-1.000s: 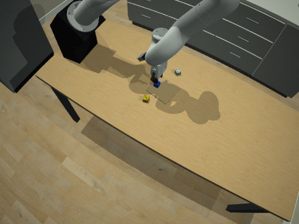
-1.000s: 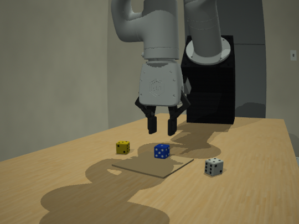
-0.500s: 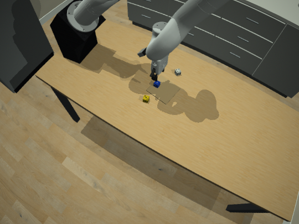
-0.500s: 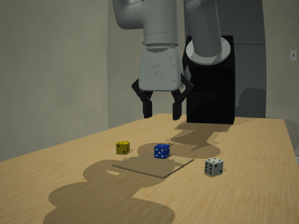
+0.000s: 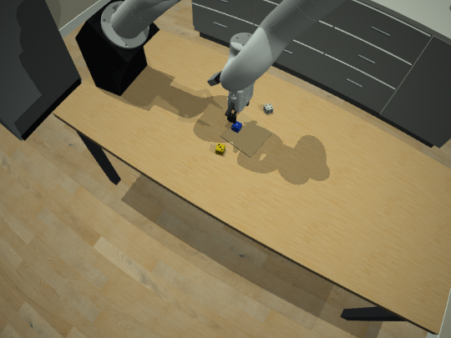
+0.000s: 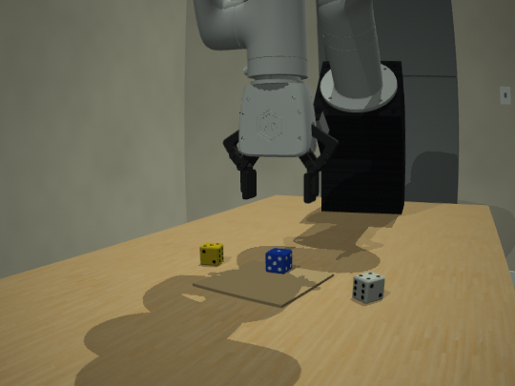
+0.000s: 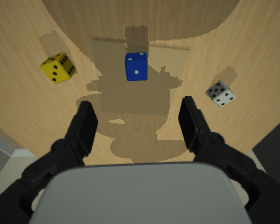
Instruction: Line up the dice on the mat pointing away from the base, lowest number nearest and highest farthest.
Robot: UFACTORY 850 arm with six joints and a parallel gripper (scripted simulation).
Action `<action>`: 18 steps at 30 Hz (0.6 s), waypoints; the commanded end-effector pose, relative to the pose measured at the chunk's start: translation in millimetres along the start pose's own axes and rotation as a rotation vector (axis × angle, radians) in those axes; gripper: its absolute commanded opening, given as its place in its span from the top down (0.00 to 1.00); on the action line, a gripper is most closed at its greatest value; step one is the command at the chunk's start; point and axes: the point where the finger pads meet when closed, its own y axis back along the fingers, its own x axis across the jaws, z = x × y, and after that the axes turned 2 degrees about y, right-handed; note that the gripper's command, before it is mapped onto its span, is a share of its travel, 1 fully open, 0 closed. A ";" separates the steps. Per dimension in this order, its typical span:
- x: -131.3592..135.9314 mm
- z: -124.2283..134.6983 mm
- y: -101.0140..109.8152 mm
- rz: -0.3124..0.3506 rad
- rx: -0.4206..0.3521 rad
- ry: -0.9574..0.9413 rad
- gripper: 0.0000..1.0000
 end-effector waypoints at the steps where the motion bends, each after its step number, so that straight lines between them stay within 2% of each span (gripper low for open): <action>1: 0.0 0.2 0.2 0.000 -0.001 0.000 0.00; 8: -2.1 0.5 -0.2 0.000 -0.001 0.034 0.00; 18: -20.6 2.2 -3.3 -0.003 -0.003 0.340 0.00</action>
